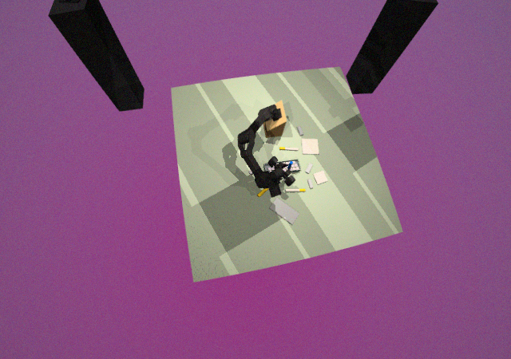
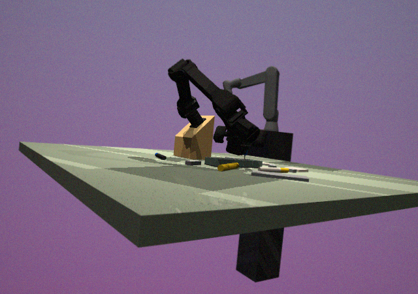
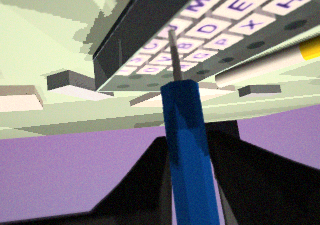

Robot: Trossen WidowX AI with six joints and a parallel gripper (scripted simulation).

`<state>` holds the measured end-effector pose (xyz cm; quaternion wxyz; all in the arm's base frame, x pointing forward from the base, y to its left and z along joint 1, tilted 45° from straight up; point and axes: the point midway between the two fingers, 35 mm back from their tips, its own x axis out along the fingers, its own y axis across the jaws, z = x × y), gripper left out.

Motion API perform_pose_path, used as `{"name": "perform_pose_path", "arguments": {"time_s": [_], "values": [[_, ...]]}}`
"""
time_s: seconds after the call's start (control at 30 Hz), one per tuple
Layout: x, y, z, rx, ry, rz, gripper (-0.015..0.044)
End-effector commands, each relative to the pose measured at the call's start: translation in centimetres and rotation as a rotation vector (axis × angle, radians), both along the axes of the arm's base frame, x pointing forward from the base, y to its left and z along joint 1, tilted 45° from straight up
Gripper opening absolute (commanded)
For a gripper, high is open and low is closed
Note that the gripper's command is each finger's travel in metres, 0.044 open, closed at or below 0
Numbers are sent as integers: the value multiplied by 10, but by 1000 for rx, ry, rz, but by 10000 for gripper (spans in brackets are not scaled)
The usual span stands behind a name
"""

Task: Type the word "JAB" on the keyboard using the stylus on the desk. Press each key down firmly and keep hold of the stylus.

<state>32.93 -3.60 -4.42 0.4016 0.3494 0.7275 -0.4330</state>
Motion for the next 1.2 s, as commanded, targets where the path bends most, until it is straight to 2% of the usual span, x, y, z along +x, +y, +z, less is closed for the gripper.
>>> {"name": "perform_pose_path", "arguments": {"time_s": [0.0,0.57,0.83,1.07,1.17], "values": [[1,-2,-2,-1,-3,7,81],[1,-3,-3,-1,-3,7,81],[0,24,24,0,-4,7,81],[1,22,22,-2,-8,15,85],[1,22,22,-2,-8,15,65]]}}
